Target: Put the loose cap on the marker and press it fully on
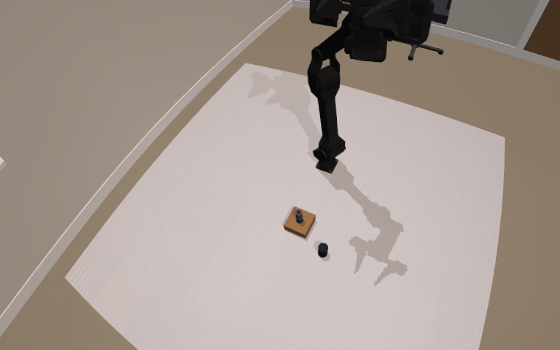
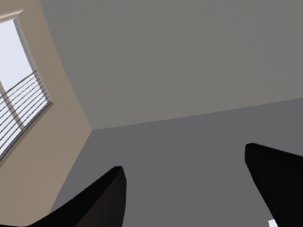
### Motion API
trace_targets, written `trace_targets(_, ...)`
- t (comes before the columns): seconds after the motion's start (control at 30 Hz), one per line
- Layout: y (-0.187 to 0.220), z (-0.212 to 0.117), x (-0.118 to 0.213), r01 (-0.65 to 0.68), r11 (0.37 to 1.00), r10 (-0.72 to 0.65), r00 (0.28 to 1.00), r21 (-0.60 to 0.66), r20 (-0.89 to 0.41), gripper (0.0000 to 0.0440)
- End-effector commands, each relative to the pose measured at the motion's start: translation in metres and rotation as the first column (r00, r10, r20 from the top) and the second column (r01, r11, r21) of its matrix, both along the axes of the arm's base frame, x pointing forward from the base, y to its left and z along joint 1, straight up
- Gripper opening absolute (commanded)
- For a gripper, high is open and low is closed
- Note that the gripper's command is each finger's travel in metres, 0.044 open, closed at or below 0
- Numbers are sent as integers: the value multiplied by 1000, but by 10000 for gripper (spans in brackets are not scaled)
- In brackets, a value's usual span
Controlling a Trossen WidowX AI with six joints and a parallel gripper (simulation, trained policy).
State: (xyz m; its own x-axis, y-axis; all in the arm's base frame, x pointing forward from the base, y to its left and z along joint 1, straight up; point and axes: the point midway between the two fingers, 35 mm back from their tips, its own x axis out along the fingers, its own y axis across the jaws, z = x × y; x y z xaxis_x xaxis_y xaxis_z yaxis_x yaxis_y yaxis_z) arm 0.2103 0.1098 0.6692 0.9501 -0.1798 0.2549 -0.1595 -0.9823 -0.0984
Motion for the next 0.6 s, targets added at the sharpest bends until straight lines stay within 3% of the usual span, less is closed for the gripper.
trace_targets(0.0, 10, -6, 2, -33, 999, 32, 999, -25, -14, 315)
trace_targets(0.57, 41, -28, 4, -145, 985, 139, 988, -88, -68, 318)
